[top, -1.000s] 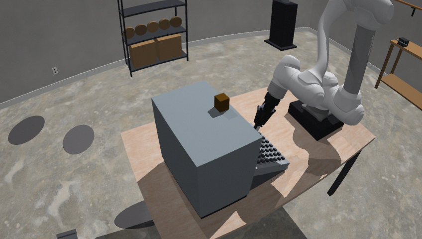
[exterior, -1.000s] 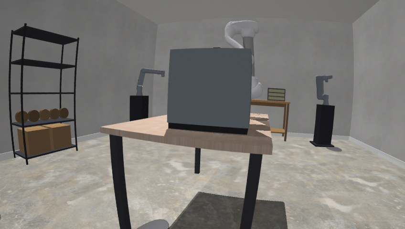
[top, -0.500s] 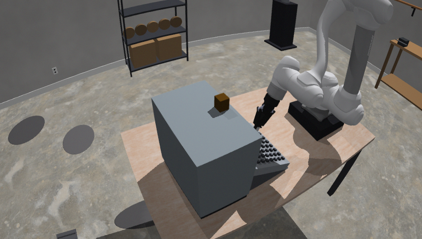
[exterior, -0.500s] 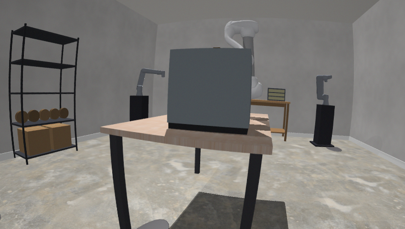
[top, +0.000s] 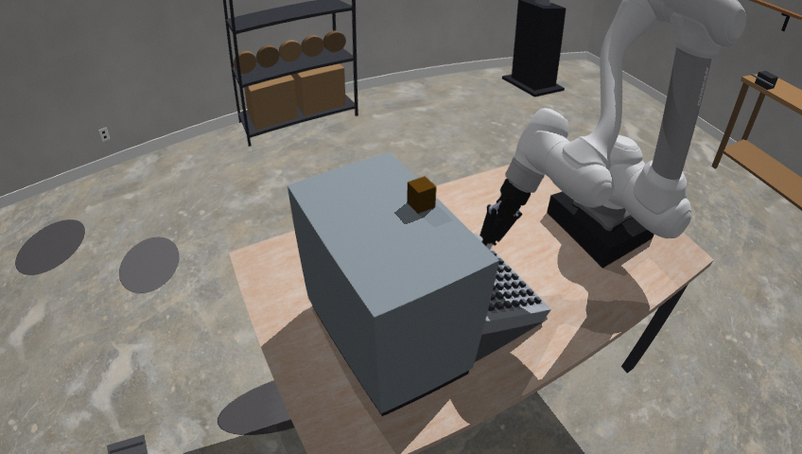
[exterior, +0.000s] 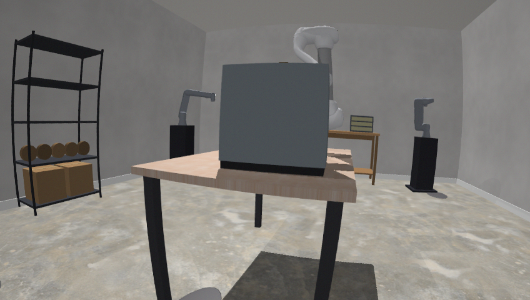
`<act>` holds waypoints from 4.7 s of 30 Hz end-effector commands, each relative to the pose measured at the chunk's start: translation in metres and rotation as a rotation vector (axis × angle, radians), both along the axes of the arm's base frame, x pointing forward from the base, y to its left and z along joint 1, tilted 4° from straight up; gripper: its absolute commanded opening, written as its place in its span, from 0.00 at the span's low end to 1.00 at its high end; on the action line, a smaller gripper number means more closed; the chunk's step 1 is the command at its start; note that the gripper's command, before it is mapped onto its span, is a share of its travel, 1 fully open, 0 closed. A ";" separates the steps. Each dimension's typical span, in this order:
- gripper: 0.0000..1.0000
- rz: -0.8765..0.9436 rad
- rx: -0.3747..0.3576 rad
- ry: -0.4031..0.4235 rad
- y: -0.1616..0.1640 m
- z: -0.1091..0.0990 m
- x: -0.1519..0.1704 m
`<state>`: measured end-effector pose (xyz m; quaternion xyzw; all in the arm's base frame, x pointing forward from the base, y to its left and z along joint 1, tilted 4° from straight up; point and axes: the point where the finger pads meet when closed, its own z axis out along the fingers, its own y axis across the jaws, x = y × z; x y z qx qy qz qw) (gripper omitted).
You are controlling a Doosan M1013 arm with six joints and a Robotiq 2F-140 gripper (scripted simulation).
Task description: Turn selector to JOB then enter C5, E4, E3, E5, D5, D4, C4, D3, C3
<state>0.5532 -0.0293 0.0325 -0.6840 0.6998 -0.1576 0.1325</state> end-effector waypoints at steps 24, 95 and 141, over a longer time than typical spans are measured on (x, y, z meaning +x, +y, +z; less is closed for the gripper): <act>0.00 0.000 0.000 0.000 0.000 -0.001 0.001; 0.00 0.000 0.000 0.000 0.036 0.003 -0.075; 0.00 0.000 0.000 0.000 0.035 -0.018 -0.066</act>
